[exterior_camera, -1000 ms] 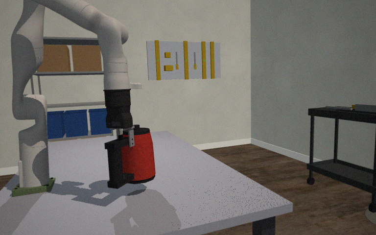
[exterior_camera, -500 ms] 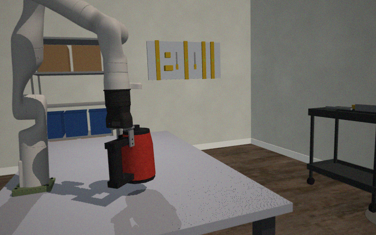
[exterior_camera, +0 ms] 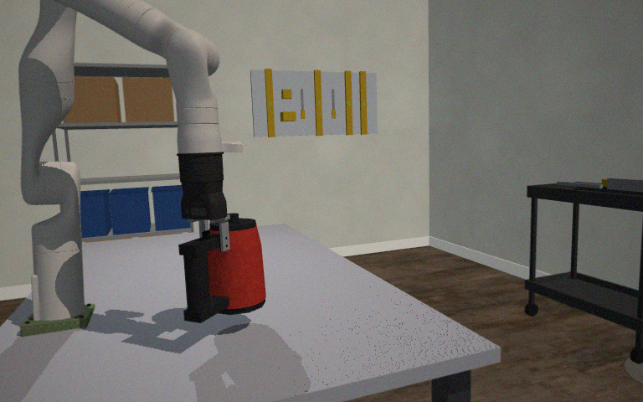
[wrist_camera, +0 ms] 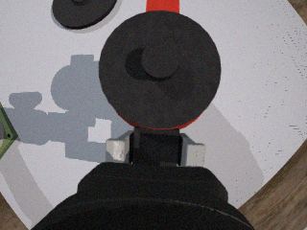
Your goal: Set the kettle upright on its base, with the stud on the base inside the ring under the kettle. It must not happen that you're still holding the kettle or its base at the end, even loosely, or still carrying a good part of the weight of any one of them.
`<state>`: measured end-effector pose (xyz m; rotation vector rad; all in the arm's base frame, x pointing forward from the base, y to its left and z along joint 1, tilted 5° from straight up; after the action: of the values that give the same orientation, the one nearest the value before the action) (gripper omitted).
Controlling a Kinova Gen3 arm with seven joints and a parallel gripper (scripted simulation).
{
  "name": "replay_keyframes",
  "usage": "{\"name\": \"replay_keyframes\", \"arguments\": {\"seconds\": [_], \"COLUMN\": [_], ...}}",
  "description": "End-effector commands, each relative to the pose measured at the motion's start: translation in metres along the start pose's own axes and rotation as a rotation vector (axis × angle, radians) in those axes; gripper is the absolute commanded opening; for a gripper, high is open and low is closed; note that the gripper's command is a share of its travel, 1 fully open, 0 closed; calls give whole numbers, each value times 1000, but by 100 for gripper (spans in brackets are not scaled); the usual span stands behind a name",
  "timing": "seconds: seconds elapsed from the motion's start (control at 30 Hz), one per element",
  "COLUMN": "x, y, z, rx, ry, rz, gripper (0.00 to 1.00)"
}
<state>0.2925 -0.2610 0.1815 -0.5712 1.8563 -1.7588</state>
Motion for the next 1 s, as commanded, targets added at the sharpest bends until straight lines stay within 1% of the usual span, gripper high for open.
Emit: {"name": "replay_keyframes", "arguments": {"seconds": [0.0,0.53,0.97], "x": [0,-2,-11], "y": [-1,-1,-1], "z": [0,-1,-10], "rx": [2,2,2], "ry": [0,0,0], "rz": [0,0,0], "gripper": [0,0,0]}}
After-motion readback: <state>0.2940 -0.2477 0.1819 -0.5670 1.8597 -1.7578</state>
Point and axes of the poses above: the point where the finger pads meet when closed, its own y axis out along the fingers, its own z axis across the jaws, x = y × z, the point moved 1 cm from there along -y, back along the fingers, and after that the axes turned 6 degrees about y, right-handed, at the moved point
